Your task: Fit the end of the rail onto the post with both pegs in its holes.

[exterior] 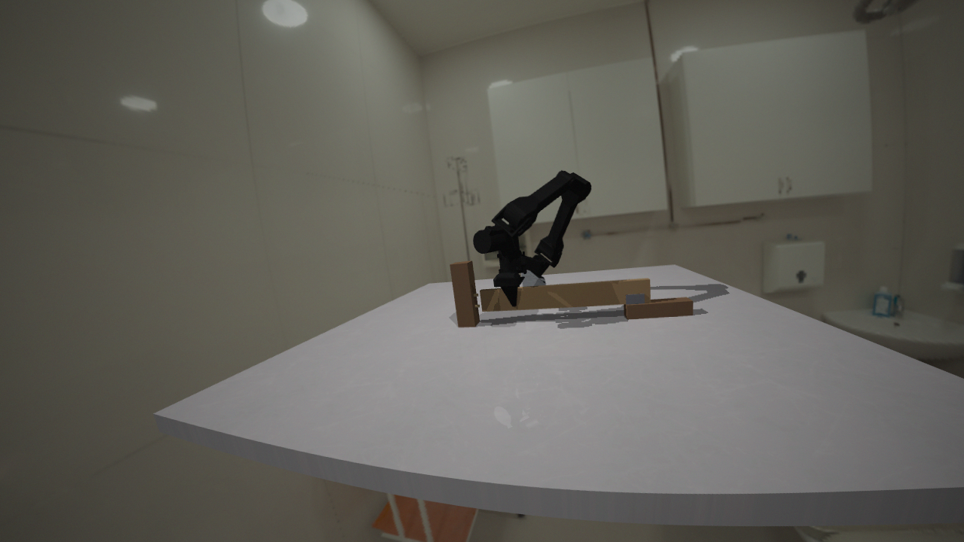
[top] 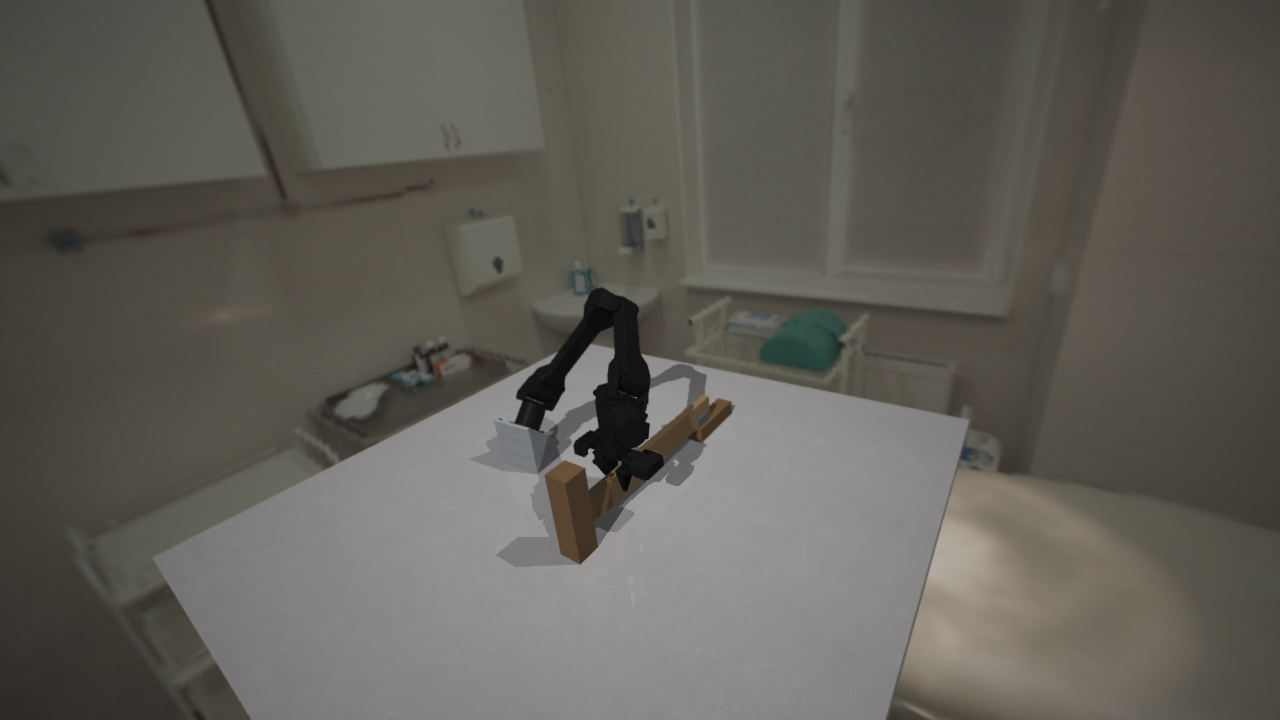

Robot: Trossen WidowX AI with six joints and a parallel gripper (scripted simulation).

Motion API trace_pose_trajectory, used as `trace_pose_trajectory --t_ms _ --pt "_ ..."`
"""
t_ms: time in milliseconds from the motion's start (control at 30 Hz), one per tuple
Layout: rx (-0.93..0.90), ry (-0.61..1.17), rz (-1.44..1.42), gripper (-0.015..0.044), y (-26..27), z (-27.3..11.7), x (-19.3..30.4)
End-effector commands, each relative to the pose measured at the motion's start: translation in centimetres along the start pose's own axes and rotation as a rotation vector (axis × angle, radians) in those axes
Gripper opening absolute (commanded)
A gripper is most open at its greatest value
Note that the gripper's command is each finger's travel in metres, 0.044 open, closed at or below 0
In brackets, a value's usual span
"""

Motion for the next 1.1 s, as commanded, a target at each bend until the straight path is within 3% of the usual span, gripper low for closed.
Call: trace_pose_trajectory --t_ms 0,1067 --pt "0.006 0.004 -0.003 0.0 0.01 -0.21 0.26" --pt "0.006 0.004 -0.003 0.0 0.26 -0.2 1.21"
Point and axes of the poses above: the point midway between the two fingers, 35 mm back from their tips, its own z axis out along the fingers, its own y axis across the jaws, x = y × z, the point moved 9 cm from there along -z, back along the fingers, and after that the axes turned 15 degrees about -z, right-handed, at the moved point
